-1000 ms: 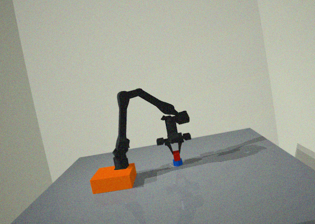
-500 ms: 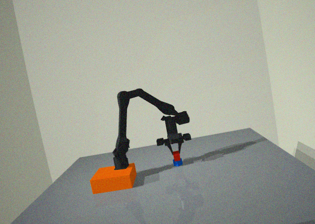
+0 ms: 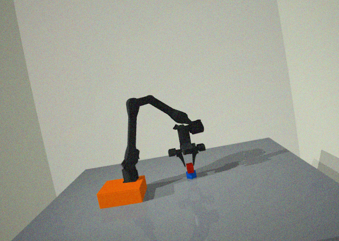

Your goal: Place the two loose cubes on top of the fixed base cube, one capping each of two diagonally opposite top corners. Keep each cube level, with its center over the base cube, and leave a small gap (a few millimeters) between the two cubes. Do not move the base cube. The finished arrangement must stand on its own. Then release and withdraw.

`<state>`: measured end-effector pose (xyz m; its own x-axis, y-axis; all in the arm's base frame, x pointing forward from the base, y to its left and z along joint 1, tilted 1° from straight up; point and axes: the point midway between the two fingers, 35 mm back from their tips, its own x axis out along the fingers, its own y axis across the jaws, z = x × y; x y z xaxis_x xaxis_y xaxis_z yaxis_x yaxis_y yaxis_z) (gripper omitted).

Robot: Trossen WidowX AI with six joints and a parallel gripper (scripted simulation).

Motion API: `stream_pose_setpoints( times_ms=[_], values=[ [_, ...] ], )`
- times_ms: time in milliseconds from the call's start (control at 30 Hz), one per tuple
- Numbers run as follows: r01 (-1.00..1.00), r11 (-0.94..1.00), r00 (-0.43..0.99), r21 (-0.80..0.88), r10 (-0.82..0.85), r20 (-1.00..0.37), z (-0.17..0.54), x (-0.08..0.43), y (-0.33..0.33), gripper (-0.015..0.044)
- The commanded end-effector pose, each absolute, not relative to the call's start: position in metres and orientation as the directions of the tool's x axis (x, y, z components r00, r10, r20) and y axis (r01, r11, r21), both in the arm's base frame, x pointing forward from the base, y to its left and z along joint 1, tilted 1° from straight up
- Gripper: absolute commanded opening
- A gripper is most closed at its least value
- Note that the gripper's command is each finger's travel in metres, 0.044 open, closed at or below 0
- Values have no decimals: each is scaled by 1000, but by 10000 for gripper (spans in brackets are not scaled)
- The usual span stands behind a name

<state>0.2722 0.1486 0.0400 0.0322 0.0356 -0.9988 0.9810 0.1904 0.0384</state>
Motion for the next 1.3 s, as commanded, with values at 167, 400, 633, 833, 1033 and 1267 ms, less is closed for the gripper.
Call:
stream_pose_setpoints(
  times_ms=[167, 400, 633, 833, 1033, 1267],
  values=[
    [981, 190, 37, 44, 38, -999, 53, 273, 149, 205],
    [981, 190, 37, 44, 38, -999, 60, 273, 149, 205],
    [981, 190, 37, 44, 38, -999, 68, 272, 148, 205],
    [981, 190, 37, 44, 38, -999, 74, 272, 148, 205],
    [981, 190, 37, 44, 38, -999, 81, 272, 148, 205],
    [981, 190, 37, 44, 38, -999, 89, 272, 148, 205]
  ],
)
